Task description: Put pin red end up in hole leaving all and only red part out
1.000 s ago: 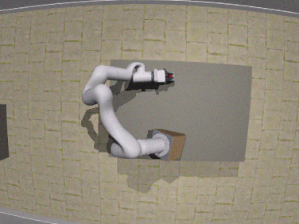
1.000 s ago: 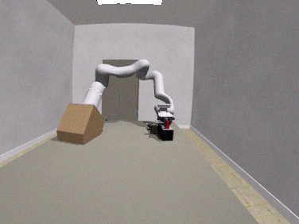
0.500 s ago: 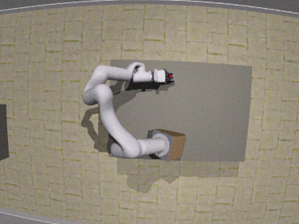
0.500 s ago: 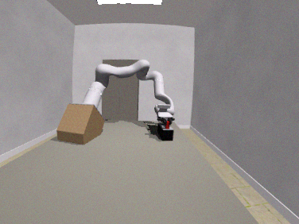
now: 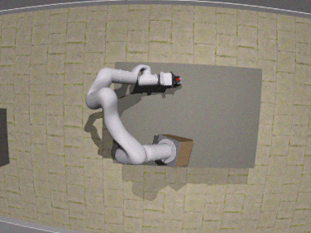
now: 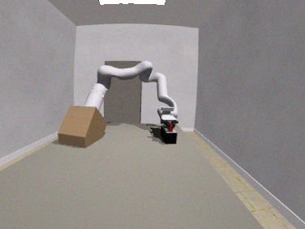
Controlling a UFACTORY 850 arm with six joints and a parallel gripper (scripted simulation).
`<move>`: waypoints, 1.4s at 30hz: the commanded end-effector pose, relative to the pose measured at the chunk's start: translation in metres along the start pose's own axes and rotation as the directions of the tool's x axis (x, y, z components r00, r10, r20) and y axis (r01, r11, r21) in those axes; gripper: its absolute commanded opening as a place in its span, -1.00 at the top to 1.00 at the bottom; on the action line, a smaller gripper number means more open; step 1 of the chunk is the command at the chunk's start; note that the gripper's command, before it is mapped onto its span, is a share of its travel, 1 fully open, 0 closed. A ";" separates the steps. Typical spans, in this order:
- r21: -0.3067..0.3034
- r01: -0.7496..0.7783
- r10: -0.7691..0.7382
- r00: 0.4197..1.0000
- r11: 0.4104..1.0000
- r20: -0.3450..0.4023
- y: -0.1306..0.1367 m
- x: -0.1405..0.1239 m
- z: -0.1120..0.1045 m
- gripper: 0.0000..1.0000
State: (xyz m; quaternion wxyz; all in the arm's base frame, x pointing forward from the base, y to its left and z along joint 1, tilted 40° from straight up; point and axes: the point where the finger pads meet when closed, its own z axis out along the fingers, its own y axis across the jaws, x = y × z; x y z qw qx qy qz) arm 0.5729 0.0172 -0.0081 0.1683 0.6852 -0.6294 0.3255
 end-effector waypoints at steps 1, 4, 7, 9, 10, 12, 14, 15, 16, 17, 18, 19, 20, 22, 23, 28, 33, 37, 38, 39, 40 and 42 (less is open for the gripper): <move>0.000 -0.001 0.001 1.000 1.000 -0.001 -0.001 0.001 0.000 1.00; 0.000 -0.001 0.001 1.000 1.000 -0.001 -0.001 -0.003 0.000 1.00; 0.000 -0.001 0.001 1.000 1.000 -0.001 -0.001 -0.003 0.000 1.00; 0.000 -0.001 0.001 1.000 1.000 -0.001 -0.001 -0.003 0.000 1.00; 0.000 -0.001 0.001 1.000 1.000 -0.001 -0.001 -0.003 0.000 1.00; 0.000 -0.001 0.001 1.000 1.000 -0.001 -0.001 -0.003 0.000 1.00; 0.000 -0.001 0.001 1.000 1.000 -0.001 -0.001 -0.003 0.000 1.00; 0.000 -0.001 0.001 1.000 1.000 -0.001 -0.001 -0.003 0.000 1.00; 0.000 -0.001 0.001 1.000 1.000 -0.001 -0.001 -0.003 0.000 1.00; 0.000 -0.001 0.001 1.000 1.000 -0.001 -0.001 -0.003 0.000 1.00; 0.000 -0.001 0.001 1.000 1.000 -0.001 -0.001 -0.003 0.000 1.00; 0.000 -0.001 0.001 1.000 1.000 -0.001 -0.001 -0.003 0.000 1.00; 0.000 -0.001 0.001 1.000 1.000 -0.001 -0.001 -0.003 0.001 1.00; 0.000 -0.001 0.001 1.000 1.000 -0.001 -0.001 -0.003 0.001 1.00; 0.000 -0.001 0.001 1.000 1.000 -0.001 -0.001 -0.003 0.001 1.00; 0.000 -0.001 0.001 1.000 1.000 -0.001 -0.001 -0.003 0.001 1.00; 0.000 -0.001 0.001 1.000 1.000 -0.001 -0.001 -0.003 0.001 1.00; 0.000 -0.001 0.001 1.000 1.000 -0.001 0.000 -0.007 0.002 1.00; 0.000 -0.001 0.001 1.000 1.000 -0.001 0.000 -0.007 0.002 1.00; 0.000 -0.001 0.001 1.000 1.000 -0.001 0.000 -0.007 0.002 1.00; 0.000 -0.001 0.001 1.000 1.000 -0.001 0.000 -0.007 0.002 1.00; 0.000 -0.001 0.001 1.000 1.000 -0.001 0.000 -0.007 0.002 1.00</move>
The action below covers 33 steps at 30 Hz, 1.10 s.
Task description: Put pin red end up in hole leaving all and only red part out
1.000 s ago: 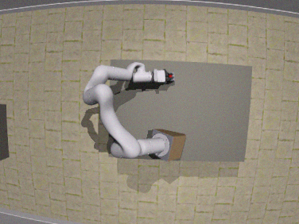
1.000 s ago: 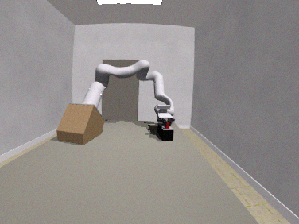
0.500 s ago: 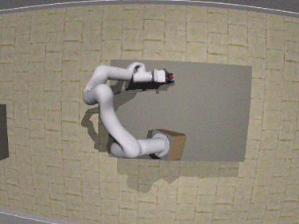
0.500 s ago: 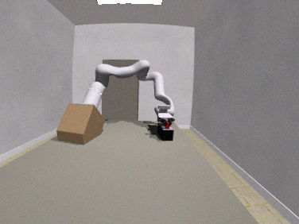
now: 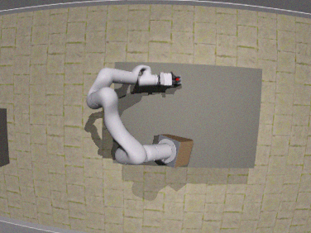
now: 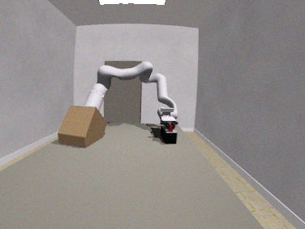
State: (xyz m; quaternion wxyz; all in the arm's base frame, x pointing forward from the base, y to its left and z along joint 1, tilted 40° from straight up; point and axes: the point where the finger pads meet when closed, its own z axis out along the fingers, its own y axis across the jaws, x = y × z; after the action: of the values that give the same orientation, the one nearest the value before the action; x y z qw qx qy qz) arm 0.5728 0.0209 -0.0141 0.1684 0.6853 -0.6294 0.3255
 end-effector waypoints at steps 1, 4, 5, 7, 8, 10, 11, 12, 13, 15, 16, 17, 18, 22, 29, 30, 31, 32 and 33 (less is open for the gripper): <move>0.001 -0.002 0.002 1.000 1.000 -0.001 0.000 0.000 0.000 1.00; 0.001 -0.002 0.002 1.000 1.000 -0.001 0.000 0.000 0.000 1.00; 0.001 -0.002 0.002 1.000 1.000 -0.001 0.000 0.000 0.000 1.00; 0.001 -0.002 0.002 1.000 1.000 -0.001 0.000 0.000 0.000 1.00; 0.001 -0.002 0.002 1.000 1.000 -0.001 0.000 0.000 0.000 1.00; 0.001 -0.002 0.002 1.000 1.000 -0.001 0.000 0.000 0.000 1.00; 0.001 -0.002 0.002 1.000 1.000 -0.001 0.000 0.000 0.000 1.00; 0.001 -0.002 0.002 1.000 1.000 -0.001 -0.002 -0.001 -0.001 1.00; 0.001 -0.002 0.002 1.000 1.000 -0.001 -0.002 -0.001 -0.001 1.00; 0.001 -0.002 0.002 1.000 1.000 -0.001 -0.002 -0.001 -0.001 1.00; 0.001 -0.002 0.002 1.000 1.000 -0.001 -0.002 -0.001 -0.001 1.00; 0.001 -0.002 0.002 1.000 1.000 -0.001 -0.002 -0.001 -0.001 1.00; 0.001 -0.002 0.002 1.000 1.000 -0.001 -0.002 -0.001 -0.001 1.00; 0.001 -0.002 0.002 1.000 1.000 -0.001 -0.002 -0.001 -0.001 1.00; 0.001 -0.002 0.002 1.000 1.000 -0.001 -0.002 -0.001 -0.001 -1.00; 0.001 -0.002 0.002 1.000 1.000 -0.001 -0.002 -0.001 -0.001 -1.00; 0.001 -0.002 0.002 1.000 1.000 -0.001 -0.002 -0.001 -0.001 -1.00; 0.001 -0.002 0.002 1.000 1.000 -0.001 -0.002 -0.001 -0.001 -1.00; 0.001 -0.002 0.002 1.000 1.000 -0.001 -0.002 -0.001 -0.001 -1.00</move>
State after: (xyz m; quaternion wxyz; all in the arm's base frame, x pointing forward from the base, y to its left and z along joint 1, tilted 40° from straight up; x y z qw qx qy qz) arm 0.5738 0.0227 -0.0135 0.1684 0.6851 -0.6294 0.3257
